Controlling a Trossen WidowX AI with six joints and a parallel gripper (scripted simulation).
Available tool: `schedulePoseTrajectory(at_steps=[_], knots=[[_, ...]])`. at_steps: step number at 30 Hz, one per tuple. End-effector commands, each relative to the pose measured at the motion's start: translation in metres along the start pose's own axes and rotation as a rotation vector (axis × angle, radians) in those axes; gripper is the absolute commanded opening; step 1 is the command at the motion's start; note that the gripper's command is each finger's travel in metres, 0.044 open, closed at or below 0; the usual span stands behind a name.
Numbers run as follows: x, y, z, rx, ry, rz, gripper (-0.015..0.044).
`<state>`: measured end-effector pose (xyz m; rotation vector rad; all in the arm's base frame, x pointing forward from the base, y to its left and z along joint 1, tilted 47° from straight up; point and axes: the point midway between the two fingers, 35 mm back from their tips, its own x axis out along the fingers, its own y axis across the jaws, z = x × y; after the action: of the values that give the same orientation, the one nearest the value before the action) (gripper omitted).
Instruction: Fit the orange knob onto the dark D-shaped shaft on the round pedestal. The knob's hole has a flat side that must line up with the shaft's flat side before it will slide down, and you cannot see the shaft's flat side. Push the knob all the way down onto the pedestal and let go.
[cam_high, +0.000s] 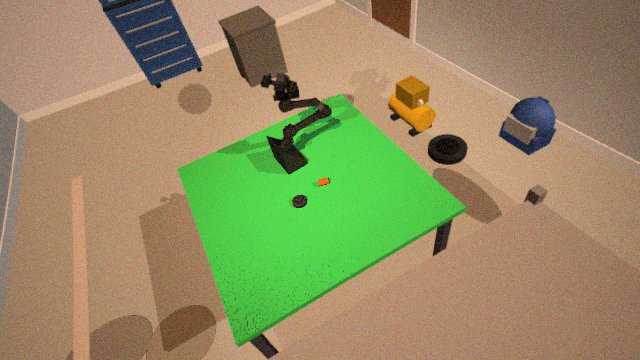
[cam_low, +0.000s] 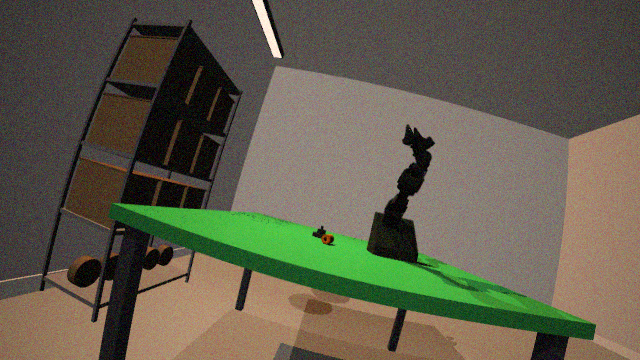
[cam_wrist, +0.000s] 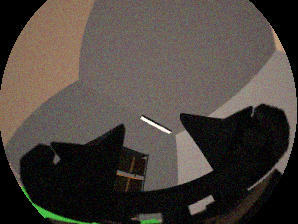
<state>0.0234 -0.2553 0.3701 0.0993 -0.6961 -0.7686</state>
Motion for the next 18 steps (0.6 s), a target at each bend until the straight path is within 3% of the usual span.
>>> schedulePoseTrajectory(at_steps=[1, 10, 18], knots=[[0.001, -0.001, -0.002, 0.014, 0.007, 0.000, 0.0426], [0.047, 0.006, -0.132, 0.664, 0.419, -0.040, 0.0440], [0.046, 0.059, -0.232, 0.976, 0.785, -0.112, 0.0440]])
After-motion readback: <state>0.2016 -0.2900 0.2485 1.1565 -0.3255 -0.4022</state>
